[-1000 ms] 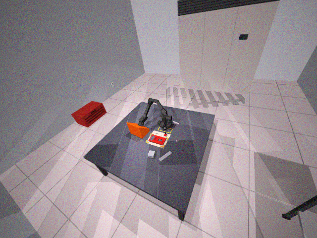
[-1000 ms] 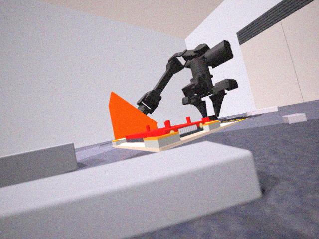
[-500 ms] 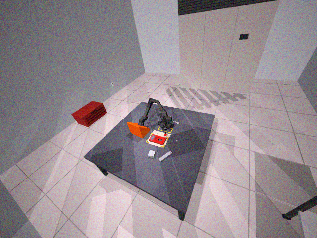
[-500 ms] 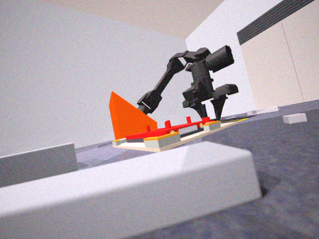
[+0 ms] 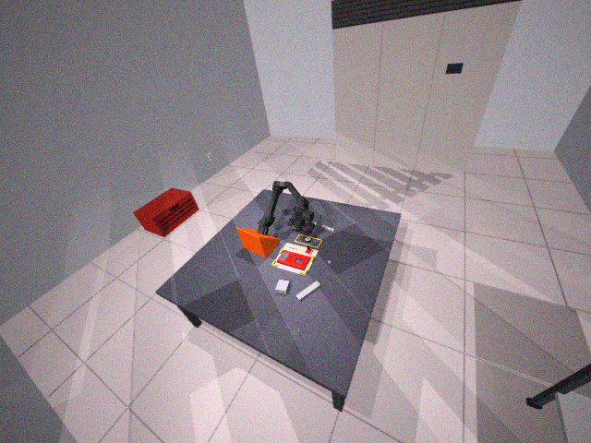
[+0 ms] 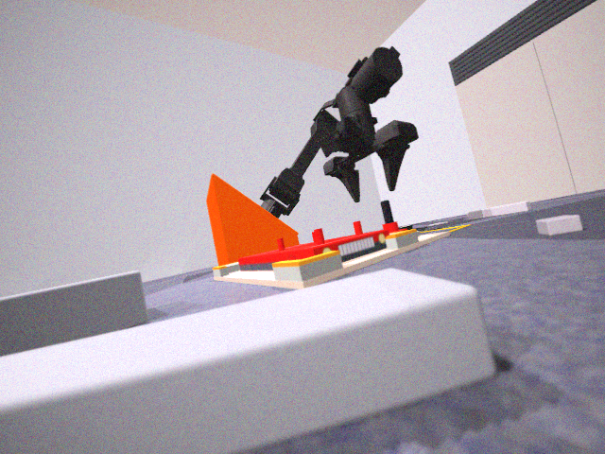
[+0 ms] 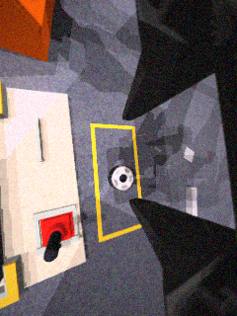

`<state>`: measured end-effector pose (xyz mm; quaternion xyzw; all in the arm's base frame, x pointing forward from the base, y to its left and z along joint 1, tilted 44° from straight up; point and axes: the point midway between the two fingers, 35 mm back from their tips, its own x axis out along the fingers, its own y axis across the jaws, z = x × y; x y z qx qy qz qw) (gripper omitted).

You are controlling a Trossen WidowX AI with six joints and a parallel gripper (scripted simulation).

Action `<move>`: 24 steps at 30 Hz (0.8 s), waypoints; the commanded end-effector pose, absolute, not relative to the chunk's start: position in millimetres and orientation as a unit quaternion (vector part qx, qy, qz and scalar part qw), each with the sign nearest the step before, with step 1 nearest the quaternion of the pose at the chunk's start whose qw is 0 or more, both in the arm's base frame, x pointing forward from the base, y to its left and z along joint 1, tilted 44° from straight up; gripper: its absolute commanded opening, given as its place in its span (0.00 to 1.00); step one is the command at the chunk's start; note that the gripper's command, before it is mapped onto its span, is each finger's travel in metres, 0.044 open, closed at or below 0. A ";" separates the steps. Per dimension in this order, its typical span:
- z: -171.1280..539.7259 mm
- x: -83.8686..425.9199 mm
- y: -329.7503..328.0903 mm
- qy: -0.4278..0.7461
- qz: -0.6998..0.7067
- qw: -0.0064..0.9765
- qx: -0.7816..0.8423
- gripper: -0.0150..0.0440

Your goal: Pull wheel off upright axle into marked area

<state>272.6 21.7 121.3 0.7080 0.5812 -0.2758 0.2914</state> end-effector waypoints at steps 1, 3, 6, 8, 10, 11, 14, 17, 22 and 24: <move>124.1 232.2 0.3 0.578 -0.277 0.291 0.710 1.00; 125.7 214.4 -4.9 0.579 -0.274 0.290 0.711 1.00; 125.9 212.2 -5.4 0.579 -0.274 0.289 0.711 1.00; 125.9 212.2 -5.4 0.579 -0.274 0.289 0.711 1.00; 125.9 212.2 -5.4 0.579 -0.274 0.289 0.711 1.00; 125.9 212.2 -5.4 0.579 -0.274 0.289 0.711 1.00; 125.9 212.2 -5.4 0.579 -0.274 0.289 0.711 1.00; 125.9 212.2 -5.4 0.579 -0.274 0.289 0.711 1.00; 125.9 212.2 -5.4 0.579 -0.274 0.289 0.711 1.00; 125.9 212.2 -5.4 0.579 -0.274 0.289 0.711 1.00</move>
